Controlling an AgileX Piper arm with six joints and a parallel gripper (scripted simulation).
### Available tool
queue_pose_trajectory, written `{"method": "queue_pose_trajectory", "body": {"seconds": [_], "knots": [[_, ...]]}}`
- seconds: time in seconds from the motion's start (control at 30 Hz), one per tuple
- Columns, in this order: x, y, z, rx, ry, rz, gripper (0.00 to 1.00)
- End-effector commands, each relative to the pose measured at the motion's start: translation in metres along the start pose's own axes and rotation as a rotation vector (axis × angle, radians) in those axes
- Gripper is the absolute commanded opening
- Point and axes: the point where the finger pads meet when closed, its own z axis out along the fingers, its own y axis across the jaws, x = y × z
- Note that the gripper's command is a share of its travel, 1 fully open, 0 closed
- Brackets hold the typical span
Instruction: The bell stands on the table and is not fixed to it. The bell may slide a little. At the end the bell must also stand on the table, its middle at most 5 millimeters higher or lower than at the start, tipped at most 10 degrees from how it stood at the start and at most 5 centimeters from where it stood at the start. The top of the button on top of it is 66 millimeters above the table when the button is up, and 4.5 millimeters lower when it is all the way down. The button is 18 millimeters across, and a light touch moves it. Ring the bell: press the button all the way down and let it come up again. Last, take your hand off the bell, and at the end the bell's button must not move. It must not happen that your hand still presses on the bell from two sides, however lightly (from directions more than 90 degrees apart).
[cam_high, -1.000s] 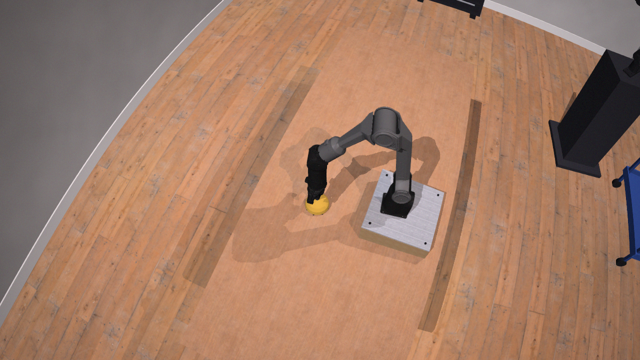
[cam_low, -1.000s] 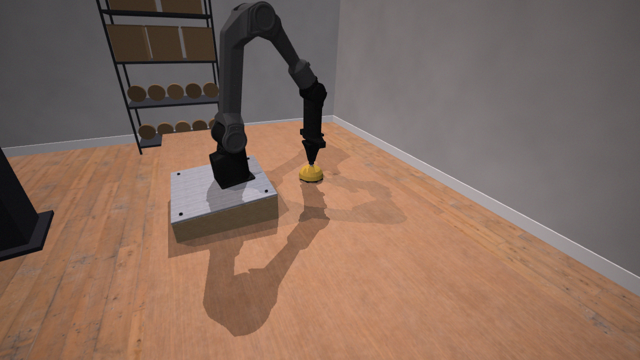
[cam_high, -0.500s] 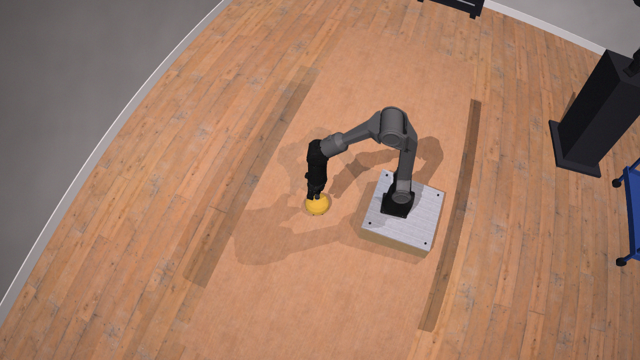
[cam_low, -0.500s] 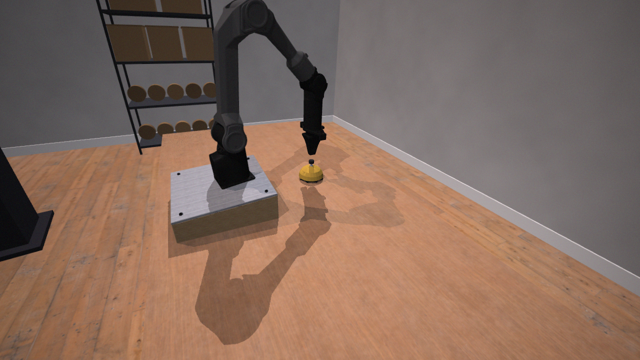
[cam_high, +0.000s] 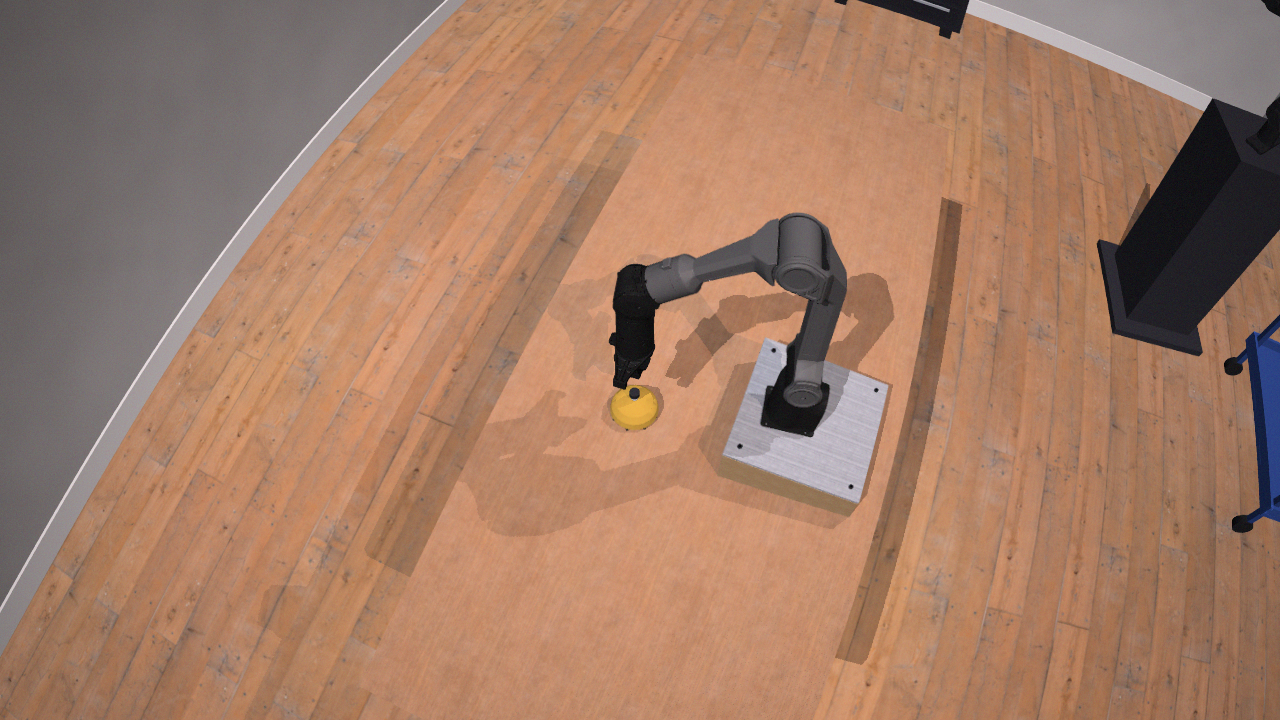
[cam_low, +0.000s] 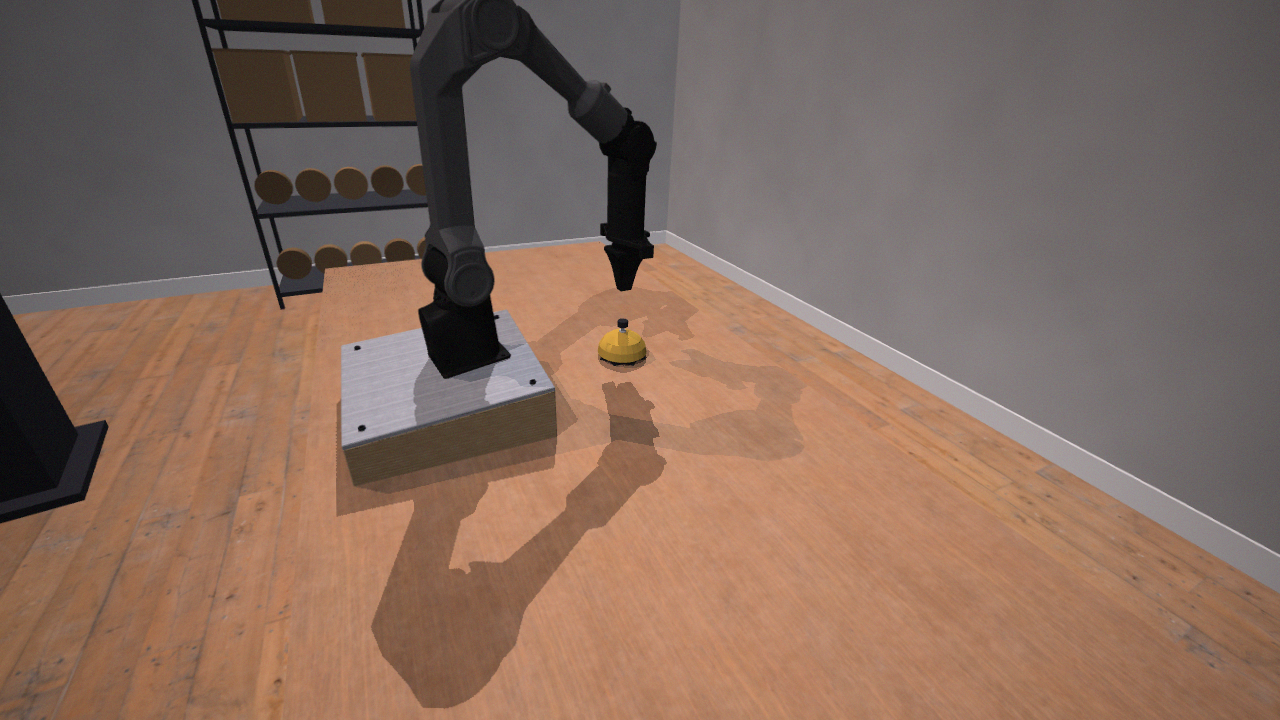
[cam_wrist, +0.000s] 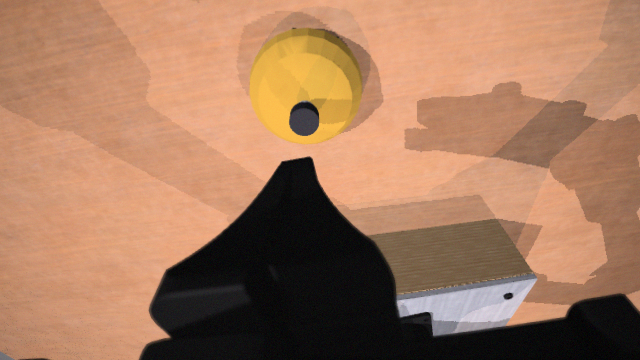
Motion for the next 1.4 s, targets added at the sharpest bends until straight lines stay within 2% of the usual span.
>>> {"method": "queue_pose_trajectory", "body": {"seconds": [0.0,1.37], "knots": [[-0.0006,0.0007,-0.0043,-0.002,-0.004,-0.001,0.00],[-0.0001,0.0006,-0.0088,-0.001,-0.001,-0.001,0.00]]}}
